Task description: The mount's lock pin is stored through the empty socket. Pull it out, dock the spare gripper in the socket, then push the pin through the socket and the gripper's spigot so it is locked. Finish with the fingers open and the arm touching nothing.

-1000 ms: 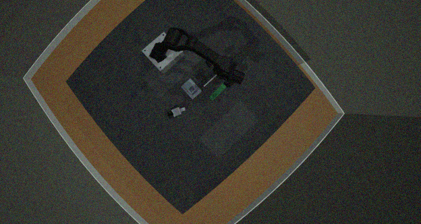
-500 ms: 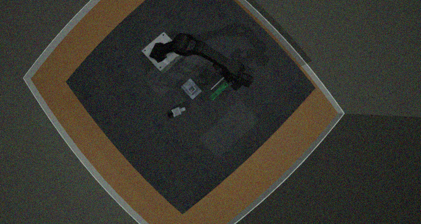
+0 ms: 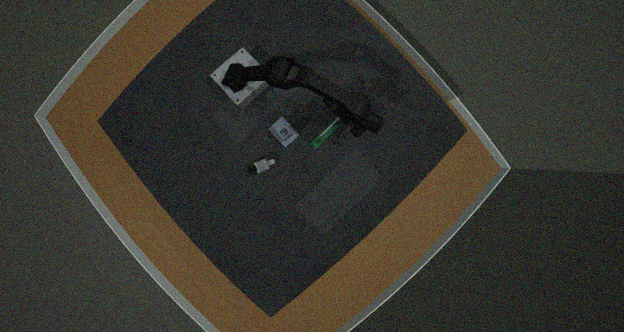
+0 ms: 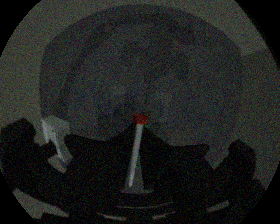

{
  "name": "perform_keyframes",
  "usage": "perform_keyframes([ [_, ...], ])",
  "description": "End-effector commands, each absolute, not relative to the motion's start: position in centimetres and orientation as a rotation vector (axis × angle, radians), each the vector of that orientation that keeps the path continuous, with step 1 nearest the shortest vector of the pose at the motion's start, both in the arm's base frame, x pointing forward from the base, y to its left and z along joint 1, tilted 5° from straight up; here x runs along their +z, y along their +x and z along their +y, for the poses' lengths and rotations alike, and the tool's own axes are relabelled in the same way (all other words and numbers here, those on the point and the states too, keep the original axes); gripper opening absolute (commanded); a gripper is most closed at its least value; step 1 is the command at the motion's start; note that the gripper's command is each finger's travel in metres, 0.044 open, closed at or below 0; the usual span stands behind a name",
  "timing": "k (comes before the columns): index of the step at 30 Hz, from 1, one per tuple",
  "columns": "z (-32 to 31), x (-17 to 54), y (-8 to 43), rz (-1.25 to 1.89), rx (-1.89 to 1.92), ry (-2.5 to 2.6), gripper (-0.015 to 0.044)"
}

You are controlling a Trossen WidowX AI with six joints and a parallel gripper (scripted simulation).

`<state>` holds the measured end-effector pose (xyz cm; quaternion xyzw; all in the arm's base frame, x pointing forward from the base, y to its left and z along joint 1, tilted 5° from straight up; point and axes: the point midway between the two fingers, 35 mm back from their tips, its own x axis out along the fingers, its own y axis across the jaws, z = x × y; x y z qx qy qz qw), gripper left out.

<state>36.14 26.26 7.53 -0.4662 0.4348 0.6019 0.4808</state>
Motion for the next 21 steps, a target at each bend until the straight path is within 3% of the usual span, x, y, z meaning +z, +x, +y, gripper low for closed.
perform_keyframes([
  [1, 26.5, 7.6, 36.5, 1.049, 1.469, -1.147, 0.0000],
  [21, 26.8, 4.6, 36.7, 1.055, 1.476, -1.145, 0.0000],
])
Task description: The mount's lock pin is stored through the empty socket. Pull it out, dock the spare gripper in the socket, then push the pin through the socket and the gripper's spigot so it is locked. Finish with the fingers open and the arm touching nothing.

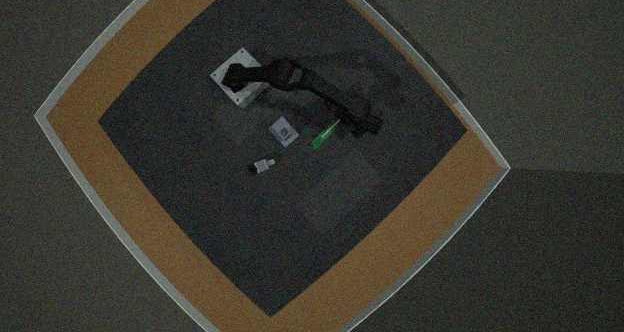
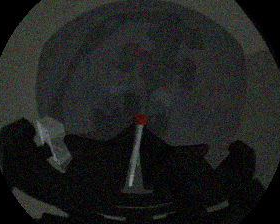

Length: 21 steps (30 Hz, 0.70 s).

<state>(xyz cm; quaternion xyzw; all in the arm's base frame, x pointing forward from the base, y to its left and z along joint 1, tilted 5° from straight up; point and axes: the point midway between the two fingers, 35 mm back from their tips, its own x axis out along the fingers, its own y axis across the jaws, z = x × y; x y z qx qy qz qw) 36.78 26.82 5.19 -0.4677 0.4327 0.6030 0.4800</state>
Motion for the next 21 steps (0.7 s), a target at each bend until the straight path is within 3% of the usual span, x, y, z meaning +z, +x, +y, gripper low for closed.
perform_keyframes([
  [1, 26.8, 4.5, 36.7, 1.055, 1.476, -1.145, 0.0000],
  [21, 27.2, 1.5, 36.8, 1.050, 1.474, -1.146, 0.0000],
])
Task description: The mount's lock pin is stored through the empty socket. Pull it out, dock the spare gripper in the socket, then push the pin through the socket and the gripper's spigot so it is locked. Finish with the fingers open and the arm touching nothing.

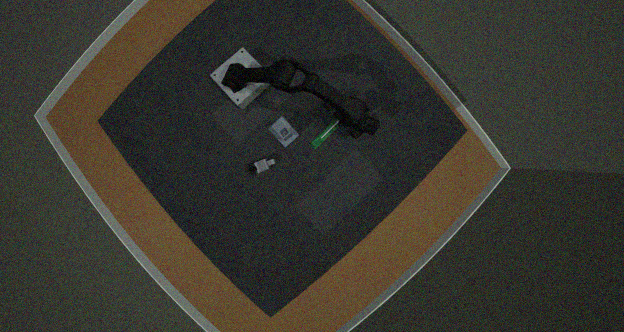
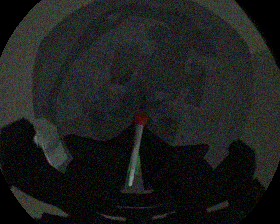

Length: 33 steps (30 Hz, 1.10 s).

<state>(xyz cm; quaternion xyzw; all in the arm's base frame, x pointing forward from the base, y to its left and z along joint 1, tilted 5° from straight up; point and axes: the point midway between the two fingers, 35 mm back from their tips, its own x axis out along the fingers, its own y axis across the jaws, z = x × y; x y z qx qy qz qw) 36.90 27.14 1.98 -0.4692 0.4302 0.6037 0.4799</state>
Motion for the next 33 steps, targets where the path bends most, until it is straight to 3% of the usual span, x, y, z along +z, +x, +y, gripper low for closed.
perform_keyframes([
  [1, 27.2, 1.3, 36.8, 1.050, 1.474, -1.146, 0.0000],
  [12, 27.2, 1.0, 36.8, 1.049, 1.474, -1.146, 0.0000],
  [20, 27.2, 1.0, 36.9, 1.049, 1.474, -1.146, 0.0200],
  [33, 26.8, 2.9, 36.4, 1.068, 1.481, -1.142, 0.0200],
])
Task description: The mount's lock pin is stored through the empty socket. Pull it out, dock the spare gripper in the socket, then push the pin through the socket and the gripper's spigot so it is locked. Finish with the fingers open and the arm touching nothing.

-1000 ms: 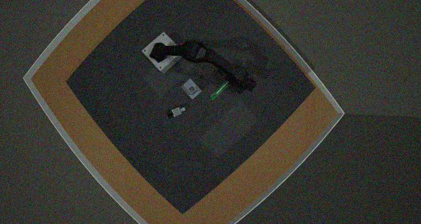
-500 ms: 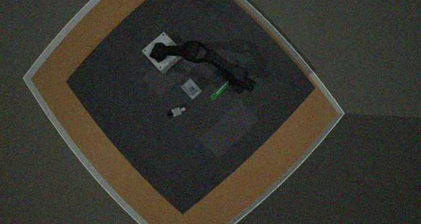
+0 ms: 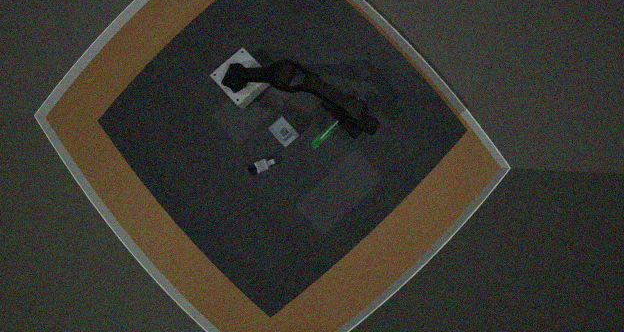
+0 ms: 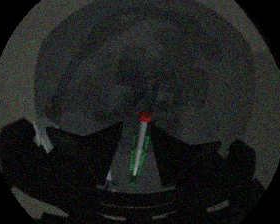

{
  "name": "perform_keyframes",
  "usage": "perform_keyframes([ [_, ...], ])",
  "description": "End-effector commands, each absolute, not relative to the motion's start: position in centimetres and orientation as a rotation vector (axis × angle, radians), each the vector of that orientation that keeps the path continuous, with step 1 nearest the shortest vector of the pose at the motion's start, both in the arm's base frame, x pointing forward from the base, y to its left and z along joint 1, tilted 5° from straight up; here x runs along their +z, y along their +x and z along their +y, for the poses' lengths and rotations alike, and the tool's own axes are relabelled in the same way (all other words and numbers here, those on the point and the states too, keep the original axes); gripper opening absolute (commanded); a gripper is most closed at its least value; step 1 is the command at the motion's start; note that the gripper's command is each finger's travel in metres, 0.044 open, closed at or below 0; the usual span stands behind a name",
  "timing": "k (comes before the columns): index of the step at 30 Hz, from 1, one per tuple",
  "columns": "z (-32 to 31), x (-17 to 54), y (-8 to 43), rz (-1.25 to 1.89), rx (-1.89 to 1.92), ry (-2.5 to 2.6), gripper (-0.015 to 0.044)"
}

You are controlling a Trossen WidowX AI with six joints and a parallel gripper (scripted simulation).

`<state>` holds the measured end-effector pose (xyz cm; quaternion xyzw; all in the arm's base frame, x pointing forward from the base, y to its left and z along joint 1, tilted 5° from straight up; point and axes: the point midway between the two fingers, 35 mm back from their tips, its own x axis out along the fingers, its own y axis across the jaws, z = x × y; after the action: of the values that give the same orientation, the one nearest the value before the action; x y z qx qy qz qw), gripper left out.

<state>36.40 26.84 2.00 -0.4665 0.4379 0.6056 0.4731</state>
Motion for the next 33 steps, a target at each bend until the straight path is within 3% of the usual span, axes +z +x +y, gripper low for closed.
perform_keyframes([
  [1, 26.8, 3.0, 36.4, 1.070, 1.481, -1.142, 0.0200],
  [31, 25.6, 8.1, 35.1, 1.133, 1.499, -1.128, 0.0200],
  [33, 25.7, 7.3, 35.1, 1.136, 1.500, -1.127, 0.0253],
])
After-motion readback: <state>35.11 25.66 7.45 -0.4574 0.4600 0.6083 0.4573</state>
